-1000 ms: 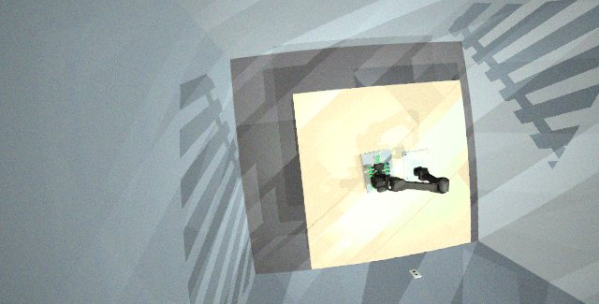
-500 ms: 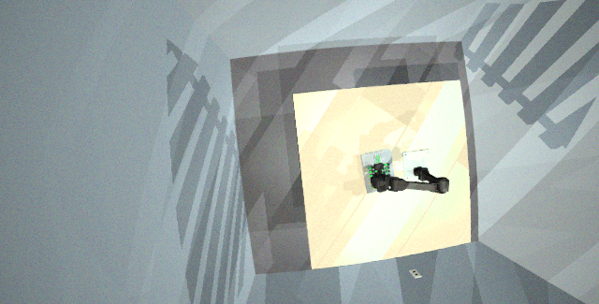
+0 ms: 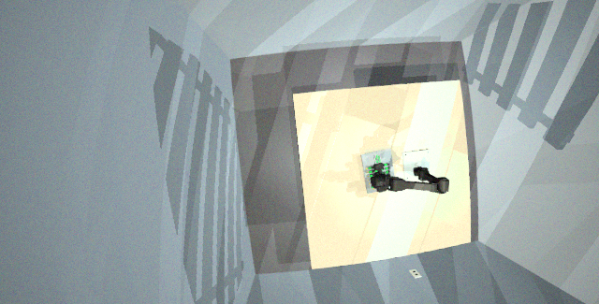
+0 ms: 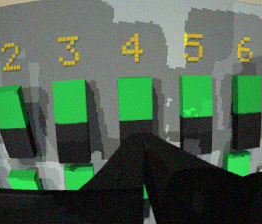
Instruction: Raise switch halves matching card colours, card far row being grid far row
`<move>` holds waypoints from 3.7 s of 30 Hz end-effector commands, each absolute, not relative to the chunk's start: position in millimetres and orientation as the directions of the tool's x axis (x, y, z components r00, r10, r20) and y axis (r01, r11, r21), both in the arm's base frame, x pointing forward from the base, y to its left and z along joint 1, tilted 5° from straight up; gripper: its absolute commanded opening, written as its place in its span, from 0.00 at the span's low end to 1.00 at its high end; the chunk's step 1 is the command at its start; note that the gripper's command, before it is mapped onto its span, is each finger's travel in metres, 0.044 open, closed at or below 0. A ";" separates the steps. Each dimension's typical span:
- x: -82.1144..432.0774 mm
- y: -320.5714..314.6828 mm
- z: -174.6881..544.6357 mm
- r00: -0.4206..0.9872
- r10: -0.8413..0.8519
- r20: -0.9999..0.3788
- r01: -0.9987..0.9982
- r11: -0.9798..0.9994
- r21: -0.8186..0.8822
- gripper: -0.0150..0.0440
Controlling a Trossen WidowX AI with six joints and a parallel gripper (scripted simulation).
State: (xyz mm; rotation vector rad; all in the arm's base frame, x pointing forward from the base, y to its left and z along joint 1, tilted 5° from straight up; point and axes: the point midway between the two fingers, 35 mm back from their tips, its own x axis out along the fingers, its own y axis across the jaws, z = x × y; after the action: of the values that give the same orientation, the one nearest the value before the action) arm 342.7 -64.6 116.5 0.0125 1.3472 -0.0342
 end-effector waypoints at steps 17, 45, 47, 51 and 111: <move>339.1 -64.6 147.5 0.212 -0.014 -0.977 0.036 0.999 -0.007 0.25; 318.9 -63.0 138.1 0.169 -0.011 -0.986 0.028 1.000 -0.006 0.25; 320.2 -63.0 130.8 0.169 -0.011 -0.986 0.028 1.000 -0.006 0.25; 320.6 -63.0 128.8 0.169 -0.011 -0.986 0.028 1.000 -0.006 0.25; 324.0 -63.2 112.1 0.169 -0.011 -0.986 0.028 1.000 -0.006 0.25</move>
State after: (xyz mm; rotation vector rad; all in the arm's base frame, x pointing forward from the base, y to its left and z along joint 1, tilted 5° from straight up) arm 323.7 -63.0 113.5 0.0147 1.3991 -0.0244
